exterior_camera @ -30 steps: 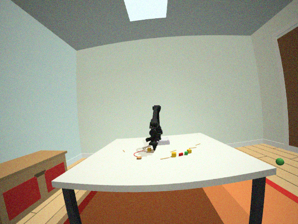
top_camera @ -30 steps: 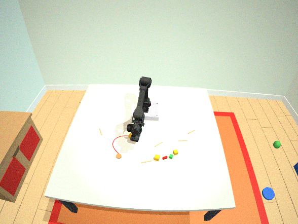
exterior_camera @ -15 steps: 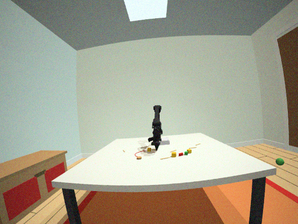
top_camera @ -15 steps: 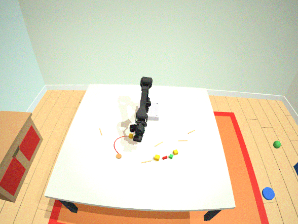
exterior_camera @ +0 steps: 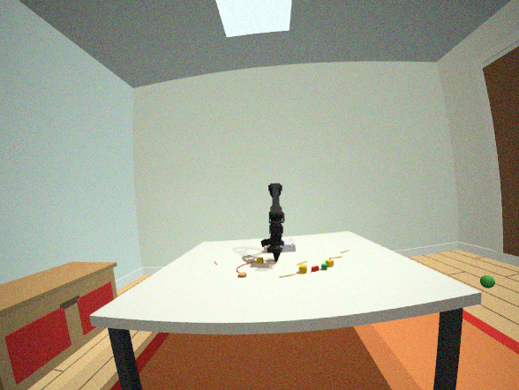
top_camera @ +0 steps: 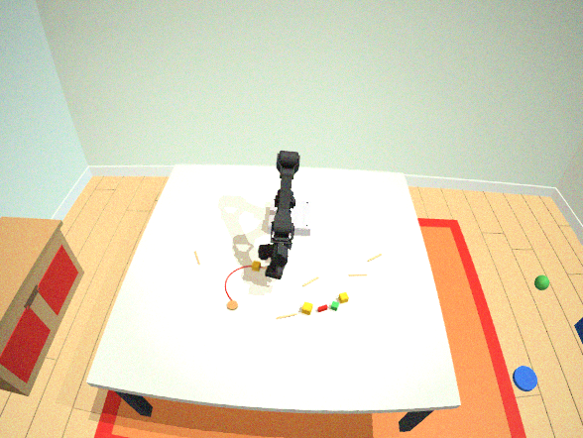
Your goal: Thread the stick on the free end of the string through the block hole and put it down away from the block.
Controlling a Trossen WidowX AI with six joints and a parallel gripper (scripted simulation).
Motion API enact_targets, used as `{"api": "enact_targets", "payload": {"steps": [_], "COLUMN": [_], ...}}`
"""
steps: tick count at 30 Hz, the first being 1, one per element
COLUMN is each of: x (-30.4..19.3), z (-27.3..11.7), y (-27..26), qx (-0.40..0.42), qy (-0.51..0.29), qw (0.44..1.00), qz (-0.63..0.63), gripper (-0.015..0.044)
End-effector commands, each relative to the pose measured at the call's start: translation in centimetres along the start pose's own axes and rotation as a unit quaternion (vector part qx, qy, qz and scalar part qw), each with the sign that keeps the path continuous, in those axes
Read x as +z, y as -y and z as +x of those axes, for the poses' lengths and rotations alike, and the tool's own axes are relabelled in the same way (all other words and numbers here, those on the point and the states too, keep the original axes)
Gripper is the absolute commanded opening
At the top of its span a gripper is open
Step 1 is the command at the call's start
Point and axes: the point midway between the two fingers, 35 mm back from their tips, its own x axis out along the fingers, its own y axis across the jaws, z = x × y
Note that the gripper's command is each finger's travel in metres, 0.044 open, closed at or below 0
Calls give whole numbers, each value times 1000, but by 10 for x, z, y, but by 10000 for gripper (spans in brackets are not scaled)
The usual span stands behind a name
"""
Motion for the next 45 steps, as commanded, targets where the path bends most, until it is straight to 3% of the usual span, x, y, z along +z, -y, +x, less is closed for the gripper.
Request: {"api": "enact_targets", "payload": {"steps": [1, 45], "x": [-5, -43], "z": [1, 9], "y": [0, 1], "qx": [-1, -8], "qy": [0, 0], "qw": [1000, 1000], "qz": [1, -1], "gripper": [0, 0]}}
